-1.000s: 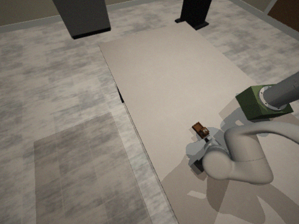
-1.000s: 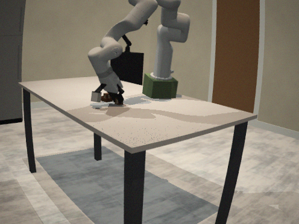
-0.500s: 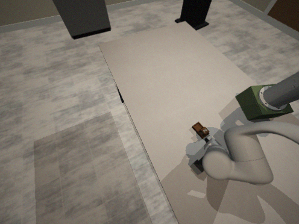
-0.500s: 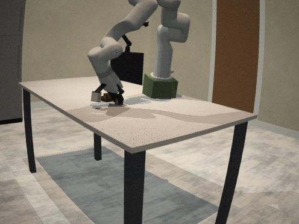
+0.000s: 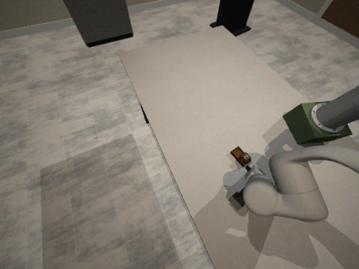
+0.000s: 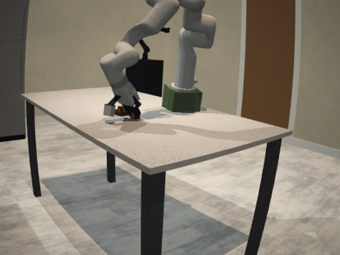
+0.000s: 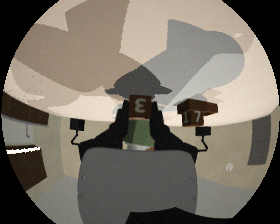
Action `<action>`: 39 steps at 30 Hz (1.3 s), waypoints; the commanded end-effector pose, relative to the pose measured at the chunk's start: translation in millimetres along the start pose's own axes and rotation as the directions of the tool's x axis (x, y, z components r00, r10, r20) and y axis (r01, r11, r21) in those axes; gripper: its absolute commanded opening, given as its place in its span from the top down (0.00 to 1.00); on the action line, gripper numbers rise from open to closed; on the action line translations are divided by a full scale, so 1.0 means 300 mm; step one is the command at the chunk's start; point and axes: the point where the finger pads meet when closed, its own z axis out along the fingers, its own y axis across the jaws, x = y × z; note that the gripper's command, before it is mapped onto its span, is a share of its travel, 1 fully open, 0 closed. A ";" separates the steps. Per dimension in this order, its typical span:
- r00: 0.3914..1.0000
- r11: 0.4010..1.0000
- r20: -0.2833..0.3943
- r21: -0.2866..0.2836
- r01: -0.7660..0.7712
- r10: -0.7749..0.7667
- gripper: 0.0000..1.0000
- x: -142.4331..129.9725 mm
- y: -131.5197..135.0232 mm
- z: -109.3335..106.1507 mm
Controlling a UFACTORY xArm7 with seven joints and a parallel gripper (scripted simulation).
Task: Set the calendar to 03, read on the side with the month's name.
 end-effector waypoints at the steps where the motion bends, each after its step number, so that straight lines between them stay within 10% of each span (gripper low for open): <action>1: 1.000 1.000 -0.004 0.000 0.000 0.000 0.73 0.002 0.001 -0.005; 26: 1.000 1.000 -0.004 0.000 0.000 0.000 0.65 0.002 0.001 -0.005; 35: 1.000 1.000 -0.004 0.000 0.000 0.000 0.53 0.002 0.001 -0.005; 36: 1.000 1.000 -0.004 0.000 0.000 0.000 0.31 0.002 0.001 -0.005; 39: 1.000 1.000 -0.004 0.000 0.000 0.000 0.31 0.002 0.001 -0.005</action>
